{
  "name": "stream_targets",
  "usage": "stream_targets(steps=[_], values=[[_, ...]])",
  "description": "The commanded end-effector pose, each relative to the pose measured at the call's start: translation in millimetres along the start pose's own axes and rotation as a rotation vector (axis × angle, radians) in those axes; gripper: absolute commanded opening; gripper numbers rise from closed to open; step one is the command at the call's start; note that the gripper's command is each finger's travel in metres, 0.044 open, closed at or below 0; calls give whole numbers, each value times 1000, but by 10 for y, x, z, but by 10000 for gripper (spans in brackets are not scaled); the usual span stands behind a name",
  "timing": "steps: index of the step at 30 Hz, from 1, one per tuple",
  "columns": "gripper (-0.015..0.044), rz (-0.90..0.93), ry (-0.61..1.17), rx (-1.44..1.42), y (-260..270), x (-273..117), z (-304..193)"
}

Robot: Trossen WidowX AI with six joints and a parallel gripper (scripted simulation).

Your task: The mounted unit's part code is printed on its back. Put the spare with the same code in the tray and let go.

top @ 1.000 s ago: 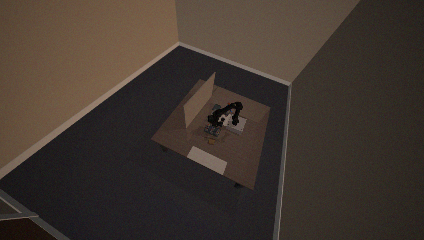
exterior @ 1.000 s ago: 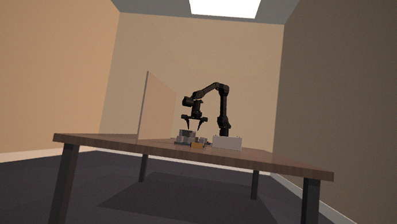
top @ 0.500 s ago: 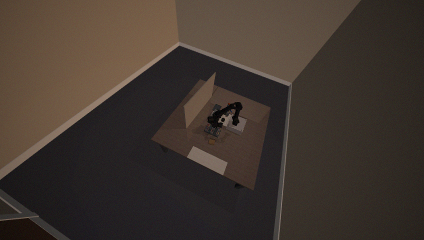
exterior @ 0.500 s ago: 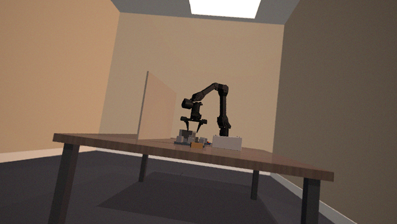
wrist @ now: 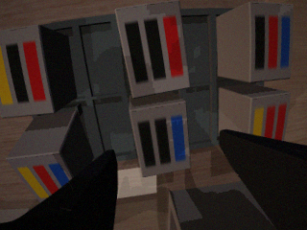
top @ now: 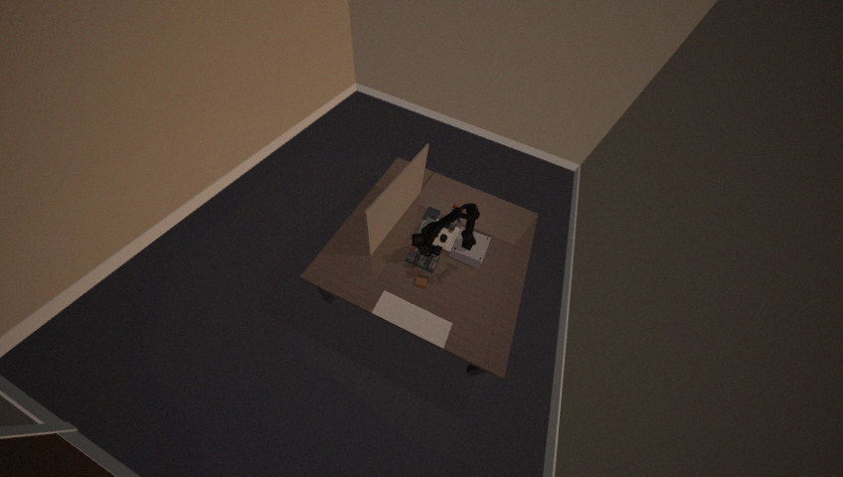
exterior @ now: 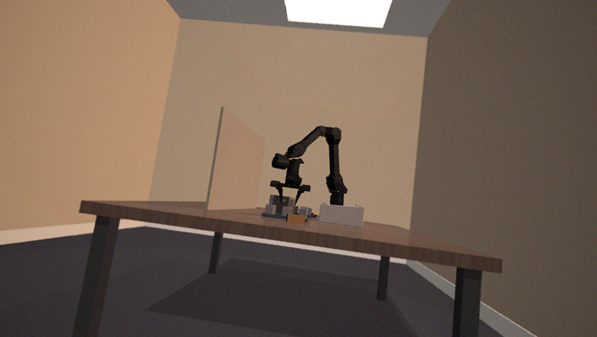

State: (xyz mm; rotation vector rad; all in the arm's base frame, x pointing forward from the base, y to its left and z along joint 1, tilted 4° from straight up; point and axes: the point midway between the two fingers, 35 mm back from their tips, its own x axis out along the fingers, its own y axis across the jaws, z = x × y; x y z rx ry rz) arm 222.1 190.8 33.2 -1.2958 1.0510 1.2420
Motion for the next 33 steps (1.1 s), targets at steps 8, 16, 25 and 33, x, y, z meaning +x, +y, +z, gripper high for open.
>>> stream_targets(steps=[8, 16, 25, 33], values=[[300, 7, 8, -5, 11, 198, -14], [300, 7, 9, -5, 18, 330, -20], [300, 7, 9, -5, 31, 463, -30], [300, 7, 9, -5, 32, 466, -30]])
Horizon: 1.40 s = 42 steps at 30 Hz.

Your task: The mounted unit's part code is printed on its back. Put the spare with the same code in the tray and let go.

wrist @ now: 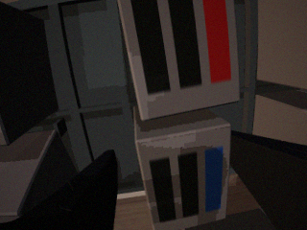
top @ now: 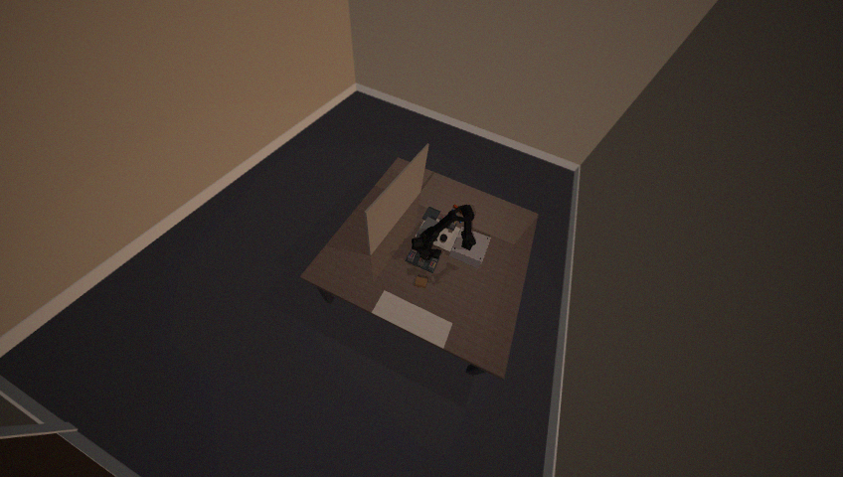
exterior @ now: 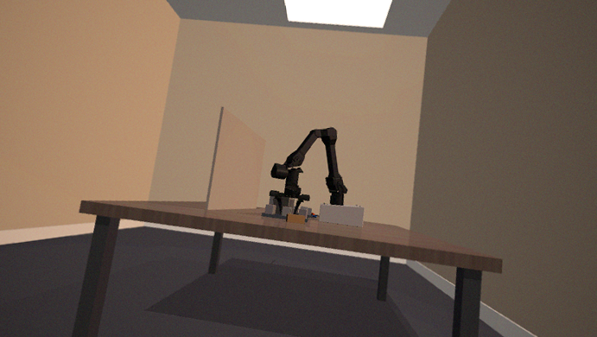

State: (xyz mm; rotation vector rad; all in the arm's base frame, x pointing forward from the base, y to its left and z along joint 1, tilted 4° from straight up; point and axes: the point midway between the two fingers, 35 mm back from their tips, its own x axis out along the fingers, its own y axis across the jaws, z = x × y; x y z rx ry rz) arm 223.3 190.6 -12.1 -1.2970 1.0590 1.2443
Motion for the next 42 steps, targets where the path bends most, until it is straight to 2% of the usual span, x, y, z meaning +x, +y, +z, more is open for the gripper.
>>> stream_targets(steps=[1, 2, 7, 13, 18, 26, 37, 42], values=[[300, 1, 4, -4, 0, 15, -7], [300, 1, 4, -4, 0, 15, -7], [169, 1, 0, 0, 1, 3, -1], [129, 1, 0, 0, 1, 3, -1], [0, 1, 0, 0, 1, 3, -1], [0, 1, 1, 0, 0, -8, 0], [0, 0, 3, -4, -10, -742, 4], [0, 0, 4, -4, -5, -790, 0]])
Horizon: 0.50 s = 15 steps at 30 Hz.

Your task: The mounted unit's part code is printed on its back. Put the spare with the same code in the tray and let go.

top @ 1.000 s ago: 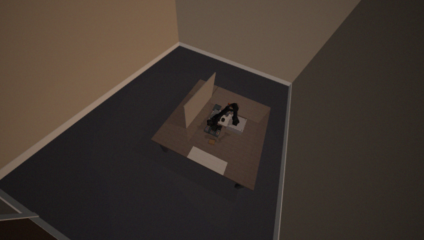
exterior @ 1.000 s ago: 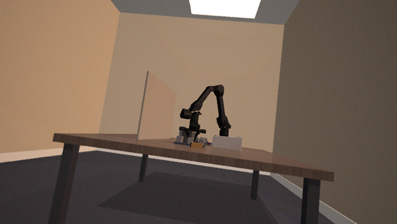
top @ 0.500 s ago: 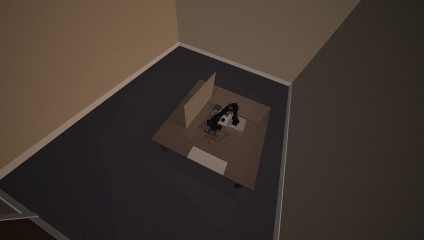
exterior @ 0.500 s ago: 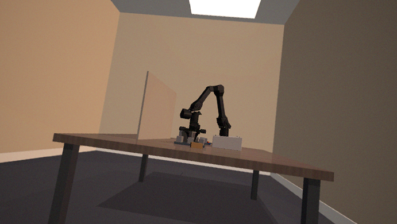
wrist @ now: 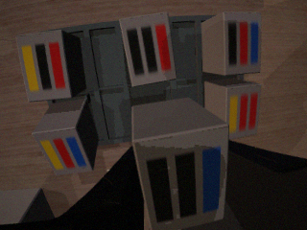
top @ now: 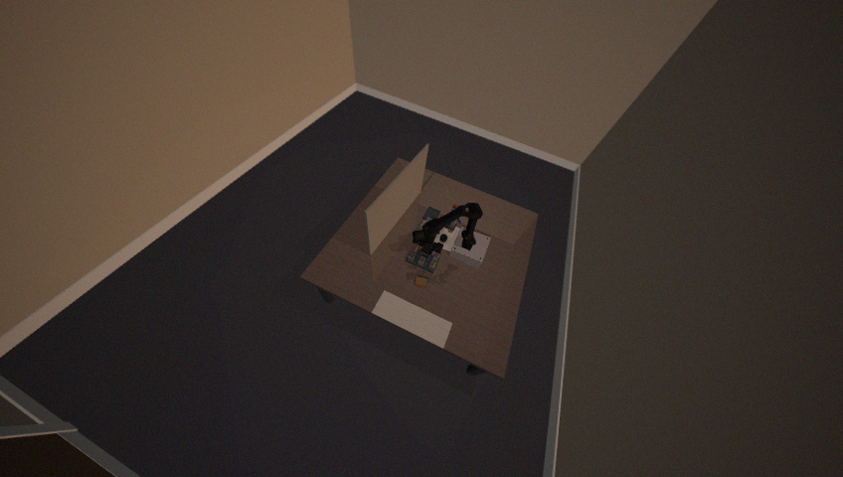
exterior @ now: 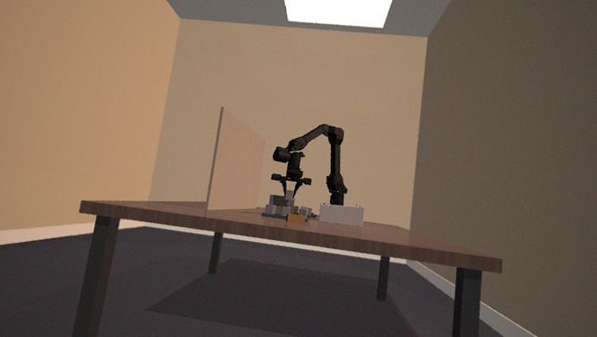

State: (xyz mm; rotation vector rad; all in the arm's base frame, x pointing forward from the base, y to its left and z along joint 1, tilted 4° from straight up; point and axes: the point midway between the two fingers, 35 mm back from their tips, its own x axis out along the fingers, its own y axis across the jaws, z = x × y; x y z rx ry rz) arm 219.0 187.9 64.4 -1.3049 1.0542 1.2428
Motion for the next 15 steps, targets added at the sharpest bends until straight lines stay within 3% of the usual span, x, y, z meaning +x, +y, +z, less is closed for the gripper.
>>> stream_targets(steps=[1, 15], values=[[0, 0, 0, 0, -1, -8, 1], [0, 5, 0, 1, 11, -721, 60]])
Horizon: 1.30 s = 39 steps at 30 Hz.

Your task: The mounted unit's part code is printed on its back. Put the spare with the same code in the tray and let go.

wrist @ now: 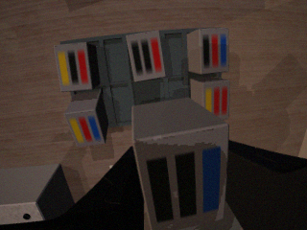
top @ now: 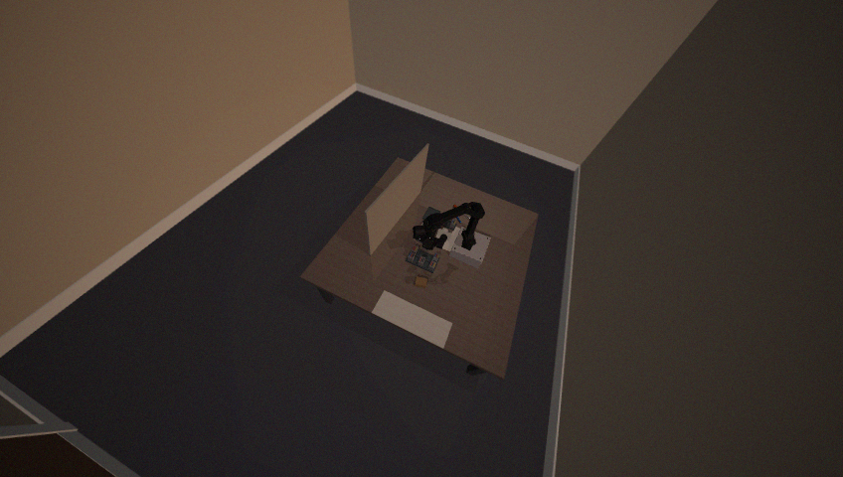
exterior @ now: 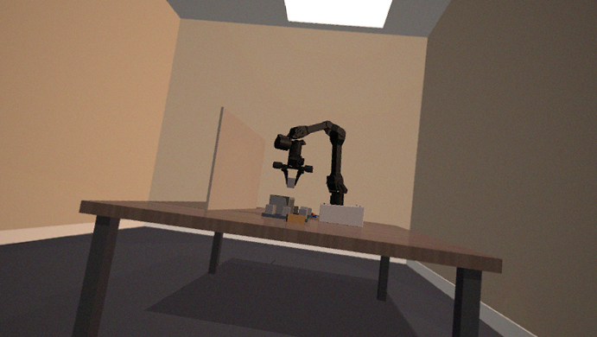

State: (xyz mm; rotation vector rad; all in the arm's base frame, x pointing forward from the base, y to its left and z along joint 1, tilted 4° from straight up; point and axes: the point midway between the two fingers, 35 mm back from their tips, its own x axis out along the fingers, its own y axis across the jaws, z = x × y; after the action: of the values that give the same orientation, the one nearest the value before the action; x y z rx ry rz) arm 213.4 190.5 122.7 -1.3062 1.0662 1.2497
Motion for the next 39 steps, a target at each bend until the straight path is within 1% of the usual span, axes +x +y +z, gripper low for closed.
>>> stream_targets(steps=[1, 6, 13, 25, 39], values=[[0, -6, -6, 3, 19, -164, 5], [0, -10, -1, 14, -33, -174, -56], [0, -28, 24, 64, -259, -184, -362], [0, -19, 30, 54, -615, -192, -841], [0, -12, 33, 49, -909, -199, -1529]])
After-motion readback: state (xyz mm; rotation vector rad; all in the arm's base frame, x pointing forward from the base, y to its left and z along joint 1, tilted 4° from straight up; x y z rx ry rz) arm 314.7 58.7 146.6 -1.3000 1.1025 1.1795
